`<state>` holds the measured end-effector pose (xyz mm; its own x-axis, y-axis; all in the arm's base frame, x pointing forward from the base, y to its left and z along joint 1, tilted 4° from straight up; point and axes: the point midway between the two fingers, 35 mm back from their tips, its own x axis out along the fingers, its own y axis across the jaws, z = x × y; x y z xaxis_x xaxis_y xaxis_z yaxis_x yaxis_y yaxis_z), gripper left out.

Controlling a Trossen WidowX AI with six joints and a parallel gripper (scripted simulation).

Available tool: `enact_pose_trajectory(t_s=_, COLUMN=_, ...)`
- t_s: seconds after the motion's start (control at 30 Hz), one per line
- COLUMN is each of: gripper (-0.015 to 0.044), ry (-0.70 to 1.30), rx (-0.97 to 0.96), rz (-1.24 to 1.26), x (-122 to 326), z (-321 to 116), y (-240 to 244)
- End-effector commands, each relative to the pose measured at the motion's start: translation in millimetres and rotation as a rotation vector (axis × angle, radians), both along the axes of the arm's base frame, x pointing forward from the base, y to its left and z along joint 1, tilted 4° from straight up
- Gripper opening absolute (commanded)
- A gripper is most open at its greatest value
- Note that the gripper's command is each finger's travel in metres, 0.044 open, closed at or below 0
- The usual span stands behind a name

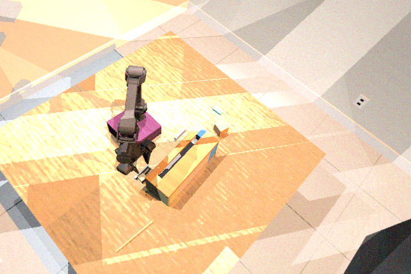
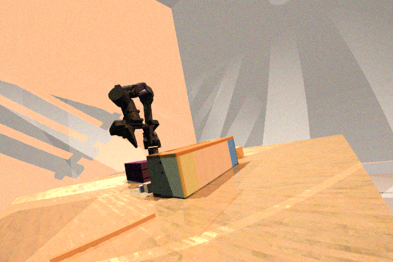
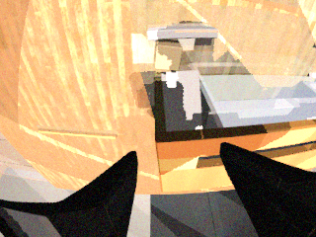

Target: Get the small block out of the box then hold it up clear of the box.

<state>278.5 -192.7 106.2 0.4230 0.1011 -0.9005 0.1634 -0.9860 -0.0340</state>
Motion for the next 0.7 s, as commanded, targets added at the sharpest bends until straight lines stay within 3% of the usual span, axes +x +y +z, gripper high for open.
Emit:
enact_pose_trajectory(t_s=0.0, gripper=0.0285, ry=0.006, rx=0.016, rz=-0.011, x=0.5, z=-37.3, y=0.1)
enact_pose_trajectory(t_s=0.13, gripper=0.0285, ry=0.007, rx=0.017, rz=-0.011, x=-4.1, z=-89.6, y=4.5)
enact_pose_trajectory(t_s=0.67, gripper=0.0285, ry=0.006, rx=0.017, rz=-0.011, x=-2.3, z=-107.2, y=5.7)
